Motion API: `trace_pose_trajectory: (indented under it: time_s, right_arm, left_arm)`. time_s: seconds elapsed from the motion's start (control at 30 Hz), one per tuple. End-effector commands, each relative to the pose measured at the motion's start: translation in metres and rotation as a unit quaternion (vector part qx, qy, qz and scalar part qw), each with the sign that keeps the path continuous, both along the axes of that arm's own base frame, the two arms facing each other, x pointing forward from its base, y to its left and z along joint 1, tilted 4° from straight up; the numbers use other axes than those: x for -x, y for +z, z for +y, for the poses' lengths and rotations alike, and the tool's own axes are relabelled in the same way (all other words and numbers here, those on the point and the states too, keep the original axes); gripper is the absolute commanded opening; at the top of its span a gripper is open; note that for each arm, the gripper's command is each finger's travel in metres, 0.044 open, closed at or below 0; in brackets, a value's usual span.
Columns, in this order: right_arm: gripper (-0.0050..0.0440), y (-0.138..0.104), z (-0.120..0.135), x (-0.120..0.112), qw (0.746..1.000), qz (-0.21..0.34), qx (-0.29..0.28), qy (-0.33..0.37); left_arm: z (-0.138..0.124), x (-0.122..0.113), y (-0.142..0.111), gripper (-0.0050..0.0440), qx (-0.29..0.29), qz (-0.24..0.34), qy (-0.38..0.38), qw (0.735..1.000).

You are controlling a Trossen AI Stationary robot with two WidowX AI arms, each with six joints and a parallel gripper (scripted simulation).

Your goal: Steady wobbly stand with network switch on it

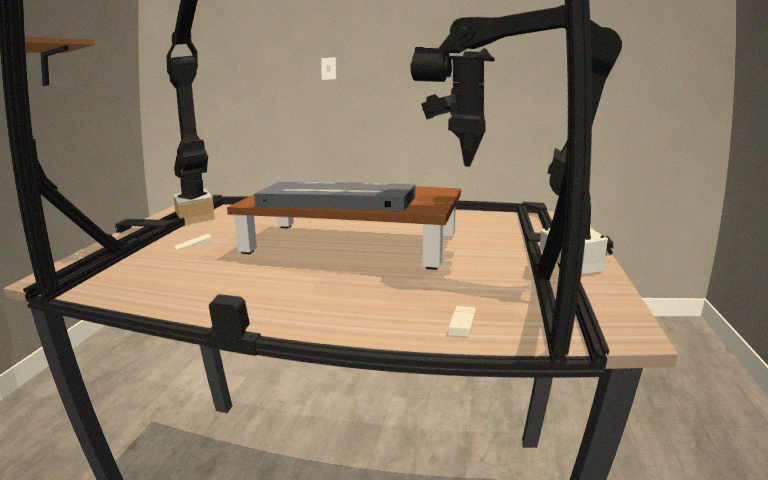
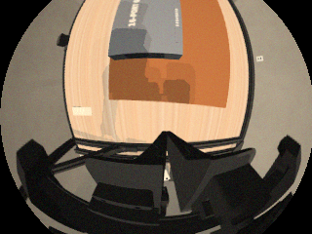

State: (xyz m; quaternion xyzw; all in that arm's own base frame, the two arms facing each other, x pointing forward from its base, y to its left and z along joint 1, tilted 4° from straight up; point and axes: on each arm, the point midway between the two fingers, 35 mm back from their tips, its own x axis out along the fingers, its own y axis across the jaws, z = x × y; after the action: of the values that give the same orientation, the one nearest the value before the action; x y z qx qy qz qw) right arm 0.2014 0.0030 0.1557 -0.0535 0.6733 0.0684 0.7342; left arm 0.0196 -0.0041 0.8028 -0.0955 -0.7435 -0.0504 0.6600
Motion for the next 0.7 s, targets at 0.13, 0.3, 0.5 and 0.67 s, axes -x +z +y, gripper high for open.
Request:
trace_pose_trajectory:
  time_s: [0.13,0.3,0.5,0.67]
  right_arm:
    - [0.0000,0.000,0.000,0.000,1.000,0.000,0.000,0.000]
    - [0.0000,0.000,0.000,0.000,1.000,0.000,0.000,0.000]
    - [0.0000,0.000,0.000,0.000,1.000,0.000,0.000,0.000]
    - [0.0000,0.000,0.000,0.000,1.000,0.000,0.000,0.000]
  left_arm:
    - [0.002,0.000,0.000,0.0000,-0.004,-0.003,0.039,0.999]
    - [0.003,0.000,0.001,0.0000,-0.015,-0.008,0.084,0.996]
    - [0.005,0.000,0.001,0.0000,-0.025,-0.010,0.120,0.992]
    - [0.004,-0.019,0.000,0.0000,-0.021,0.025,0.127,0.991]
